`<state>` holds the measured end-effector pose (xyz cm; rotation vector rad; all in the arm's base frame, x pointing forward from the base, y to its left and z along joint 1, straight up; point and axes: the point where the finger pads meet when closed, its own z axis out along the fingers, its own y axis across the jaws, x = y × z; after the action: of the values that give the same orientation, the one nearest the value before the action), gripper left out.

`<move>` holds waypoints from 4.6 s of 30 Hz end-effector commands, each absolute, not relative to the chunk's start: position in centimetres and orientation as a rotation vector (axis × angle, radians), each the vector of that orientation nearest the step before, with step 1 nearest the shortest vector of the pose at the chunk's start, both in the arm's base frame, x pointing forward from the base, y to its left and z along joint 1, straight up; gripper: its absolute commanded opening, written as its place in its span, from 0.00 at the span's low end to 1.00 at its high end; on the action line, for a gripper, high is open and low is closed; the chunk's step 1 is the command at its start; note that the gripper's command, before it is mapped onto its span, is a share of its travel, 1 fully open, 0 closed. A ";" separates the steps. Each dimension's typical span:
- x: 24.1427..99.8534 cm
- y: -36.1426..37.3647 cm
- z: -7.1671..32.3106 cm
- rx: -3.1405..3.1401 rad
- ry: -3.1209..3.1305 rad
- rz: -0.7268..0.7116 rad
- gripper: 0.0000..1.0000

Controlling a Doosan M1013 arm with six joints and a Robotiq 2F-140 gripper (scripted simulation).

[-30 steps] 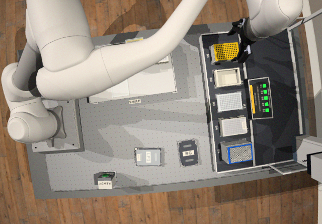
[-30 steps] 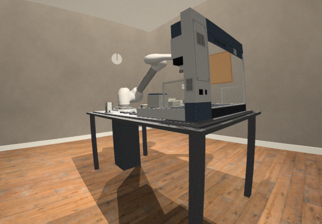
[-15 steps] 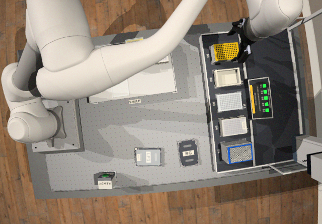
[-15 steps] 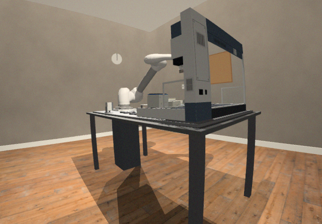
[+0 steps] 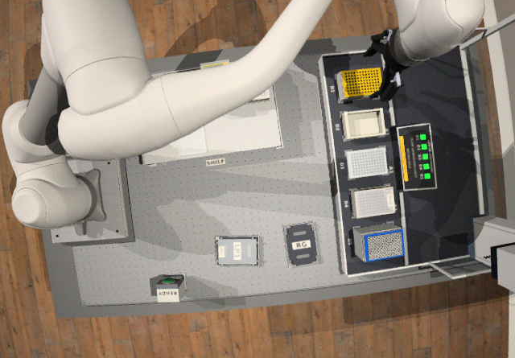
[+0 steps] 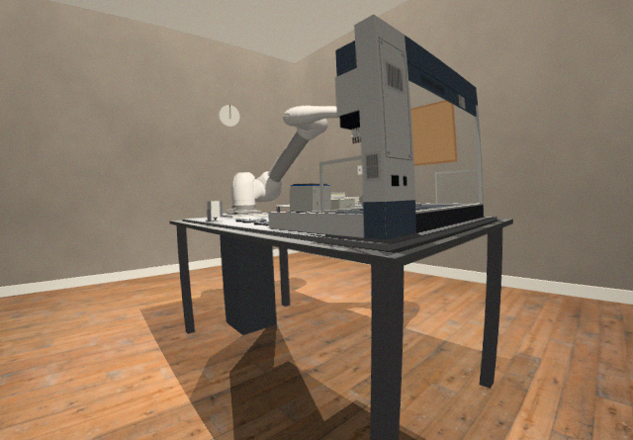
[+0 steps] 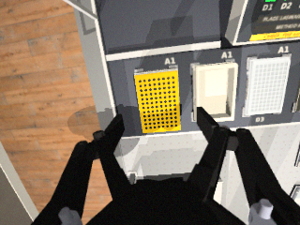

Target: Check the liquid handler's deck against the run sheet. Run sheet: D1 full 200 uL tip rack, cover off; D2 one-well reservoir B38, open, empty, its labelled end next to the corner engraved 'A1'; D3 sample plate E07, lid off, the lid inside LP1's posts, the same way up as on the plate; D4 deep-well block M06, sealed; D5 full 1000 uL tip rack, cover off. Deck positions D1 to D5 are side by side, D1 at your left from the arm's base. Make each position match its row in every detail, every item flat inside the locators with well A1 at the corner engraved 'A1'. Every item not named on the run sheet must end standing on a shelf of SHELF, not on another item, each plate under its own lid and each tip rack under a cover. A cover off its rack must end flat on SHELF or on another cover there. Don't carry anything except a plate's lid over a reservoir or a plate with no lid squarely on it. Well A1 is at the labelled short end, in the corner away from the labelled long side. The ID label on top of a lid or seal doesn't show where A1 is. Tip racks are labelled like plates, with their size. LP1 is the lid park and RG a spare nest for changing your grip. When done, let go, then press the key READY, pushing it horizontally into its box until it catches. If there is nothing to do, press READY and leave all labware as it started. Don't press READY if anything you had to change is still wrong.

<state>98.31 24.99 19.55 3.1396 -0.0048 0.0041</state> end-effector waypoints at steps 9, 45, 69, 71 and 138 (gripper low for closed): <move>98.3 25.0 22.4 3.141 -0.005 0.008 0.79; 95.5 20.9 29.3 3.141 -0.019 0.007 0.79; 89.4 11.8 29.3 3.140 -0.019 0.007 0.79; 89.1 11.3 29.3 3.140 -0.019 0.007 0.79; 81.7 0.4 29.4 2.985 0.969 0.006 0.66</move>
<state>81.71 0.41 29.23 3.0023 0.9139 0.0033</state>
